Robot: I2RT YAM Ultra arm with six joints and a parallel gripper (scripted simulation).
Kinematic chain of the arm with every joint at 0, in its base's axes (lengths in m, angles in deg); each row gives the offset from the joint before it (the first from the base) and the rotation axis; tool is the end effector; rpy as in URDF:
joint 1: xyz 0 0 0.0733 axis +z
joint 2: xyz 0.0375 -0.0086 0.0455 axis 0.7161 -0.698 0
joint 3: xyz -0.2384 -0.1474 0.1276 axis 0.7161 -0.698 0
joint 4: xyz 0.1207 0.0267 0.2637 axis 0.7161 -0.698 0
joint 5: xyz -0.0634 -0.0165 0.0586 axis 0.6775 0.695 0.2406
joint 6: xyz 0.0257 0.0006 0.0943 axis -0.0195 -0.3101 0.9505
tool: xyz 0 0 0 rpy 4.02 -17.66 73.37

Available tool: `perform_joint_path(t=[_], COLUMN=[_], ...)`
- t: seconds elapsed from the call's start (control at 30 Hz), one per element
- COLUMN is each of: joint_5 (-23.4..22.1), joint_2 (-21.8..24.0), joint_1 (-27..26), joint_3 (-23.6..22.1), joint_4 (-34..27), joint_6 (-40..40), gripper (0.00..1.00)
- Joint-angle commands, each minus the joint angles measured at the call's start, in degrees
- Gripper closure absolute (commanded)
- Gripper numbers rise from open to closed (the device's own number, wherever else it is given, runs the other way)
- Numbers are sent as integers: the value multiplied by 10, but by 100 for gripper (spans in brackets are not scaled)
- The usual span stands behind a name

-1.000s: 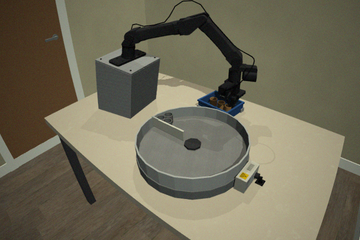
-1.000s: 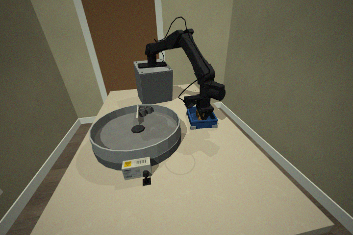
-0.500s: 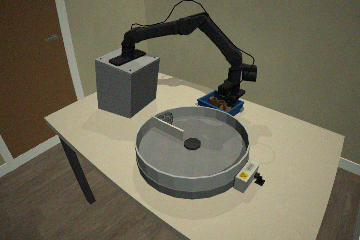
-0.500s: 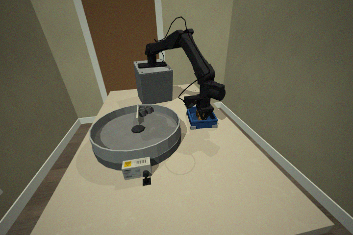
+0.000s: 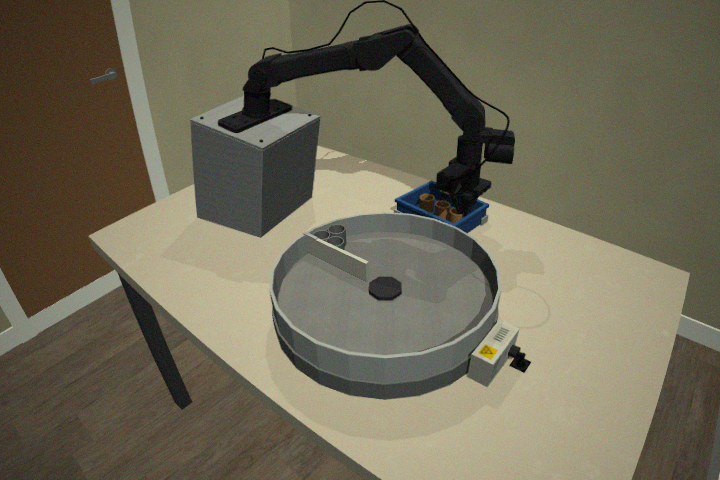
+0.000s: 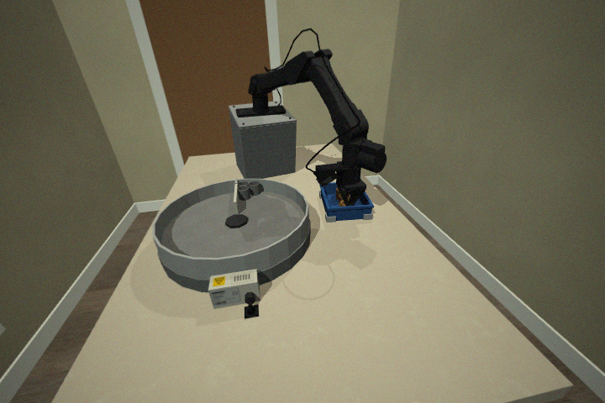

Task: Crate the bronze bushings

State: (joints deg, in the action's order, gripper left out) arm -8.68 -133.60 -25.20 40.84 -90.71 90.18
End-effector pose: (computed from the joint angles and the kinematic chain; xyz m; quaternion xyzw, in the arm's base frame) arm 0.5510 0.2026 -0.0448 0.7441 0.6613 0.0755 0.0573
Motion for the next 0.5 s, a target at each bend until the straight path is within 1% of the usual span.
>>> perform_joint_path(t=[0.0,0.23,0.47], joint_5=[4,5,6], joint_2=[23,35,75], joint_1=[8,8,10], joint_3=[-10,-17,-36], joint_4=[-6,-14,-35], joint_6=[2,4,6], gripper=[86,86,86])
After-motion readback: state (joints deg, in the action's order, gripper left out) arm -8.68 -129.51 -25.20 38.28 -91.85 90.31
